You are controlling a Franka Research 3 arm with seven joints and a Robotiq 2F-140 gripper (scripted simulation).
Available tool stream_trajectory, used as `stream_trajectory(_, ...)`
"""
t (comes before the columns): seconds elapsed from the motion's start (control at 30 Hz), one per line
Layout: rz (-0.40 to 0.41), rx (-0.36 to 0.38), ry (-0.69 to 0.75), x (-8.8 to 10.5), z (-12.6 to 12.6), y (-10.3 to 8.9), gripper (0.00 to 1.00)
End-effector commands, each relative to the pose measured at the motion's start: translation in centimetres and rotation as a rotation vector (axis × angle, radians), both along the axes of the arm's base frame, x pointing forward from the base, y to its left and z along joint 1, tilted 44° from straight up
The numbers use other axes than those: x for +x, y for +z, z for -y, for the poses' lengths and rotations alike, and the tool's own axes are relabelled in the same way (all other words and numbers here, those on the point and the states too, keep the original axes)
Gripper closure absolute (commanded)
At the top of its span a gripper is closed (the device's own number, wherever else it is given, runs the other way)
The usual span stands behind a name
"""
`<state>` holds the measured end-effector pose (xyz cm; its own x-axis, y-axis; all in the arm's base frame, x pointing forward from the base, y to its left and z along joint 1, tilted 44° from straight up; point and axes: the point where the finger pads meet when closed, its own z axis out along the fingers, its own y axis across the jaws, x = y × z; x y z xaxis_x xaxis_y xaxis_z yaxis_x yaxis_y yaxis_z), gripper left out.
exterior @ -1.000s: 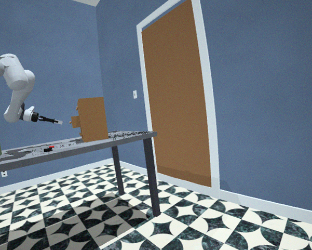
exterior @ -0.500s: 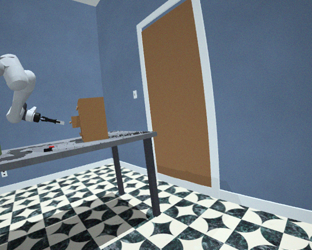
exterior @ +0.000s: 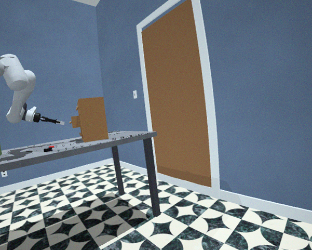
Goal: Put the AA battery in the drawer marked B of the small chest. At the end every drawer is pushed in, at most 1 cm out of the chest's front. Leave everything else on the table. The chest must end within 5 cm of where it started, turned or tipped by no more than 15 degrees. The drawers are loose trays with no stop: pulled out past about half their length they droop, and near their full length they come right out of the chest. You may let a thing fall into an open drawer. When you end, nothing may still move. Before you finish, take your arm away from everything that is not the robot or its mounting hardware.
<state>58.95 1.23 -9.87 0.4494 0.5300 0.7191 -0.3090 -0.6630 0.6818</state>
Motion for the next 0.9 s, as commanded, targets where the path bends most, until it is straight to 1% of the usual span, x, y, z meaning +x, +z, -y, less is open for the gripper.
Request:
stream_trajectory(0.0, -0.002, -0.005, 0.004, 0.23, -0.01, 0.08, 1.00)
stream_trajectory(0.87, -0.002, -0.005, 0.004, 0.47, -0.03, 0.17, 1.00)
